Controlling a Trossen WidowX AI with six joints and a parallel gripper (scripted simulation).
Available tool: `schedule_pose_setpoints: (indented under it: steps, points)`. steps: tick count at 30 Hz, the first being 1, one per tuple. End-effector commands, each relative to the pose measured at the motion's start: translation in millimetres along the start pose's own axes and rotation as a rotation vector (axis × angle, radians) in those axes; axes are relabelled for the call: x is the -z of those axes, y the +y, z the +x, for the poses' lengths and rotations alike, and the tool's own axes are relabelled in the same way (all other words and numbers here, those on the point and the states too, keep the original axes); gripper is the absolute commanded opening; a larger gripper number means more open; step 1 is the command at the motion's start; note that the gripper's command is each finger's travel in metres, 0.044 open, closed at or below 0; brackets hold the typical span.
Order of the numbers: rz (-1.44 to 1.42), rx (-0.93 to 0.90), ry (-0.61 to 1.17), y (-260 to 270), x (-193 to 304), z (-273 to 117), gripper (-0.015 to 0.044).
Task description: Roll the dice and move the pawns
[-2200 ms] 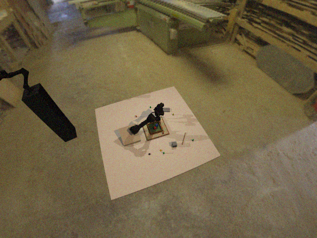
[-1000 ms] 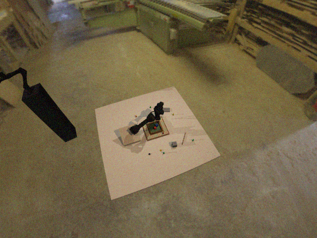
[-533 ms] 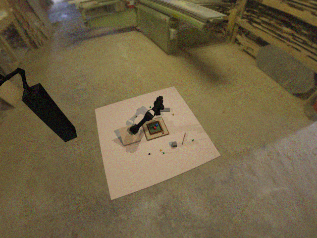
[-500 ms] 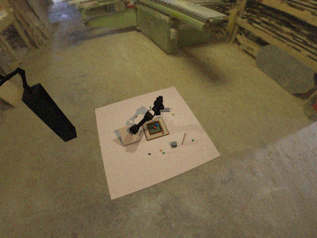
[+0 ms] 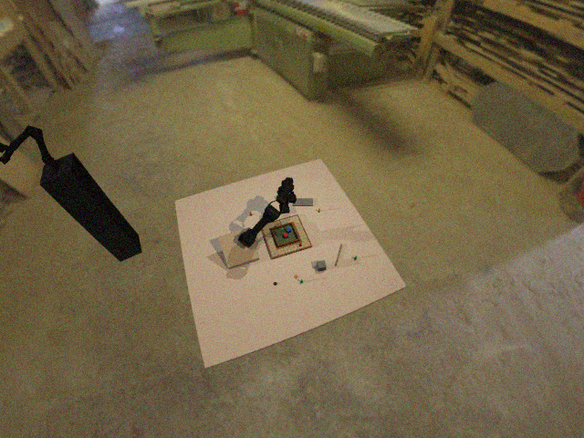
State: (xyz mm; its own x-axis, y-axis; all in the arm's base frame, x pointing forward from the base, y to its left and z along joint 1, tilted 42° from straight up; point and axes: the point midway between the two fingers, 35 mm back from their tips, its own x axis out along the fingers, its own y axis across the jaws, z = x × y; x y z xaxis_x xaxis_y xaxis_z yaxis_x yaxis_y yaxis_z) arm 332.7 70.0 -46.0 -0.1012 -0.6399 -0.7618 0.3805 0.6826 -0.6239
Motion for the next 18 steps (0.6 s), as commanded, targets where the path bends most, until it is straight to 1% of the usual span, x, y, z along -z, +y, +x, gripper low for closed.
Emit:
schedule_pose_setpoints:
  steps: [1, 18]
  points:
    - [0.007, -0.006, 0.004, -1.1, 16.4, 4.3, 0.0]
    - [0.004, -0.003, 0.014, -15.5, 76.3, 31.0, 0.0]
